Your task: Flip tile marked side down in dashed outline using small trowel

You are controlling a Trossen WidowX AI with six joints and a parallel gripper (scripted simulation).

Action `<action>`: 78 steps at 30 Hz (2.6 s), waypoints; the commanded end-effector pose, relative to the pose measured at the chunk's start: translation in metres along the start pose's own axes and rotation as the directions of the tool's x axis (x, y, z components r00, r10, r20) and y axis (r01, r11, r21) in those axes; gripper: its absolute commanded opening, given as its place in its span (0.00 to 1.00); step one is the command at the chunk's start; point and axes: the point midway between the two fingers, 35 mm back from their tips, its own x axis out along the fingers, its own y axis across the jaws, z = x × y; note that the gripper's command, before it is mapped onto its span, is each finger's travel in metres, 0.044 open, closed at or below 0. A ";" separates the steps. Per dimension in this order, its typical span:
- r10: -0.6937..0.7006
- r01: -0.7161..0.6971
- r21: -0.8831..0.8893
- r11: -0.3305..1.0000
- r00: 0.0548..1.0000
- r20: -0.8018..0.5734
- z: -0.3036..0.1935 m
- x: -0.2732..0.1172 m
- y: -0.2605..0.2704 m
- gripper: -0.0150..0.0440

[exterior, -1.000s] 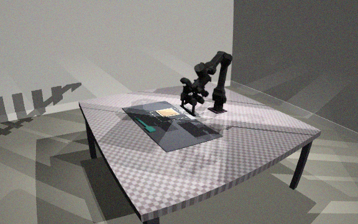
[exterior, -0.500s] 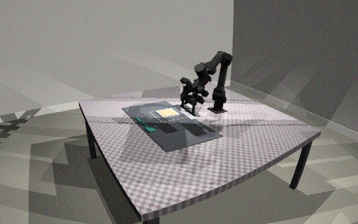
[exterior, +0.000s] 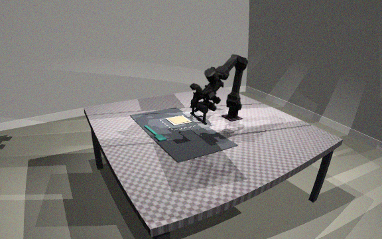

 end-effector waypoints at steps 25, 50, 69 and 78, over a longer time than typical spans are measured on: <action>0.082 -0.081 0.008 0.997 0.995 -0.057 -0.137 0.043 -0.024 0.25; 0.081 -0.080 0.029 0.996 0.996 -0.025 -0.287 0.050 0.001 0.25; -0.028 0.028 -0.011 1.000 0.999 -0.016 -0.399 0.021 0.044 0.25; -0.034 0.033 -0.013 0.999 0.999 -0.016 -0.403 0.020 0.046 0.25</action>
